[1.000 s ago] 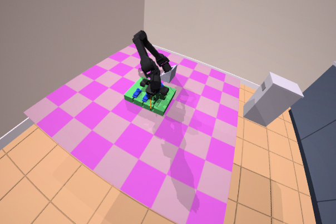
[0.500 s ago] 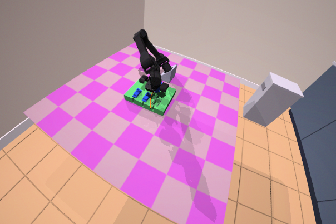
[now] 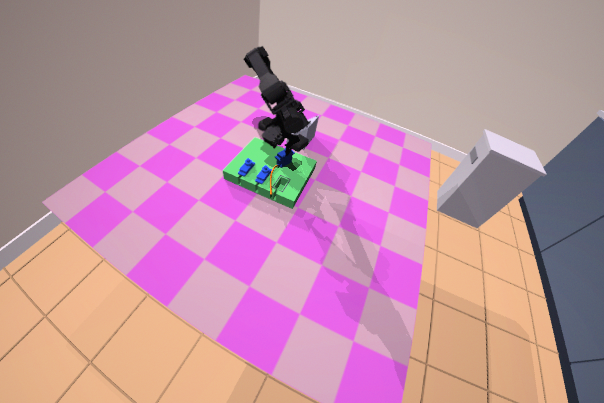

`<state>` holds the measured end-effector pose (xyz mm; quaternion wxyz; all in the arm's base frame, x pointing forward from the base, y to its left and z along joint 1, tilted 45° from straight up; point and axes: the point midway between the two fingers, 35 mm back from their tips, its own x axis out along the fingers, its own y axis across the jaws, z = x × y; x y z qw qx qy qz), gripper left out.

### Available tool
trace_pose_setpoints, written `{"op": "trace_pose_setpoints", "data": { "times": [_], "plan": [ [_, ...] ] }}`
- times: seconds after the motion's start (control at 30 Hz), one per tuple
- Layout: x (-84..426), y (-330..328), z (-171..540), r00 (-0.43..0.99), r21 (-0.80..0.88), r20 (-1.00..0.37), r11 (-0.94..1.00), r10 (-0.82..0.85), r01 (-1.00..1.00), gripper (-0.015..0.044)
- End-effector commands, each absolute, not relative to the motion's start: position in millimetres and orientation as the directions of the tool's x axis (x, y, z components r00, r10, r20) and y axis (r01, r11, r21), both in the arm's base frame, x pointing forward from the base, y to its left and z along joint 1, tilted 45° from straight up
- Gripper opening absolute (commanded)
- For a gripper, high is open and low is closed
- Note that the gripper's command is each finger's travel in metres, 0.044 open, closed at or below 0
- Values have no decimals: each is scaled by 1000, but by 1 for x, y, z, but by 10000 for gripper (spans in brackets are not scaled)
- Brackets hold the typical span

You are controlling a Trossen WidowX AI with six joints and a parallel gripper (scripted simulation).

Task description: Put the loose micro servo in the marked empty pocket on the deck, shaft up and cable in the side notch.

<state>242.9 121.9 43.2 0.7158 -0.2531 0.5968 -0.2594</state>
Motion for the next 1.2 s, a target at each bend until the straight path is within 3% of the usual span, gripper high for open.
{"op": "trace_pose_setpoints", "data": {
  "times": [0.0, 0.1, 1.0, 1.17],
  "plan": [
    [225, 125, 50, 144, -660, -721, 735, -678, 157, 368],
    [224, 126, 51, 144, -659, -721, 734, -678, 162, 440],
    [231, 94, 18, 145, -660, -719, 734, -679, 163, 440],
    [231, 94, 18, 145, -660, -719, 734, -679, 163, 309]
  ]
}}
